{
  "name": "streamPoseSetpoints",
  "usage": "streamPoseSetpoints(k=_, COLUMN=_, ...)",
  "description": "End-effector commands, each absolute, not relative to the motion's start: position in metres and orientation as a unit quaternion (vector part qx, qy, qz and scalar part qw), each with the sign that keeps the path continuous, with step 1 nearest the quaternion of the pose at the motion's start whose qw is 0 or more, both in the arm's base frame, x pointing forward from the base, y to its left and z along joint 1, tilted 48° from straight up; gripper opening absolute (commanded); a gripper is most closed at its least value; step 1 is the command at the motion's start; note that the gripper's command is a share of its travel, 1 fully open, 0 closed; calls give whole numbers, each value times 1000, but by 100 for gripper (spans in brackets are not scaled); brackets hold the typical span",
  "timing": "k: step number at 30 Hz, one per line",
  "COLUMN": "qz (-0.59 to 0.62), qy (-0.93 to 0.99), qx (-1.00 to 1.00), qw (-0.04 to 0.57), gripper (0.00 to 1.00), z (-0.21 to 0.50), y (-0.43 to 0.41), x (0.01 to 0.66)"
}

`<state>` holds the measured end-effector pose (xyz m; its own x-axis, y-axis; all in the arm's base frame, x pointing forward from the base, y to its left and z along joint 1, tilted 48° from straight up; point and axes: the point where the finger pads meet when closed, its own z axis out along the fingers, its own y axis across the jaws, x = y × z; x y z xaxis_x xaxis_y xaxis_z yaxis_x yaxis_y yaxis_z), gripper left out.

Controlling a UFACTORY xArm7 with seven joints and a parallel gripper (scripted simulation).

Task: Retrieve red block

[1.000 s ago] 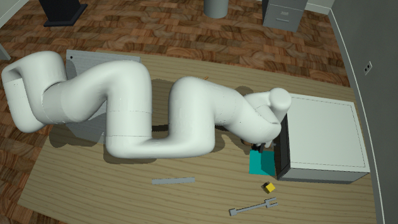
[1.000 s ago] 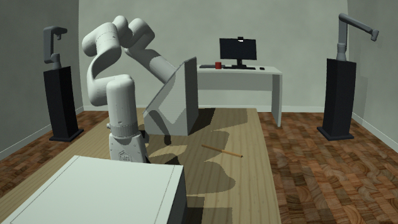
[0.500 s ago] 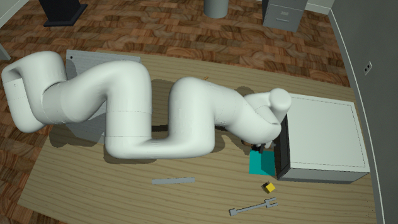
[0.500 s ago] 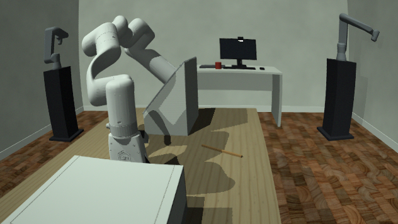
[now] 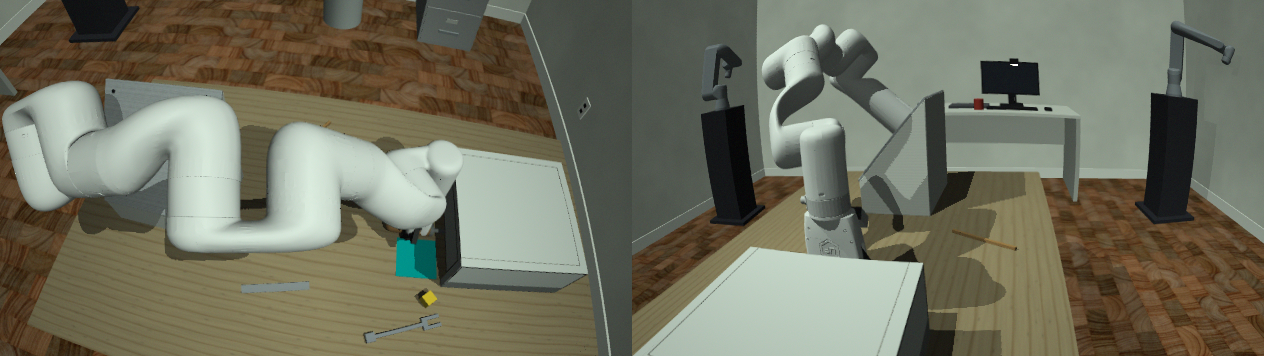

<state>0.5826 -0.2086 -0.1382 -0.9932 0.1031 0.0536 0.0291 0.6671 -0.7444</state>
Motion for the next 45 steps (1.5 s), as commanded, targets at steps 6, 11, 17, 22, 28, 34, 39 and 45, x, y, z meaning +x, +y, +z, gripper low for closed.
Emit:
streamPoseSetpoints(k=6, qz=405, qy=-912, qx=-35, qw=43, gripper=0, z=-137, y=-206, x=583)
streamPoseSetpoints(k=11, qz=405, qy=-912, qx=-35, qw=43, gripper=0, z=-137, y=-206, x=580)
streamPoseSetpoints(k=17, qz=405, qy=-912, qx=-35, qw=43, gripper=0, z=-137, y=-205, x=576)
streamPoseSetpoints(k=22, qz=405, qy=-912, qx=-35, qw=43, gripper=0, z=-136, y=-205, x=571)
streamPoseSetpoints(k=28, qz=405, qy=-912, qx=-35, qw=43, gripper=0, z=-136, y=-204, x=562)
streamPoseSetpoints(k=34, qz=405, qy=-912, qx=-35, qw=43, gripper=0, z=-135, y=-203, x=555)
streamPoseSetpoints(k=39, qz=405, qy=-912, qx=-35, qw=43, gripper=0, z=-135, y=-202, x=545)
streamPoseSetpoints(k=45, qz=405, qy=-912, qx=-35, qw=43, gripper=0, z=-134, y=-201, x=531)
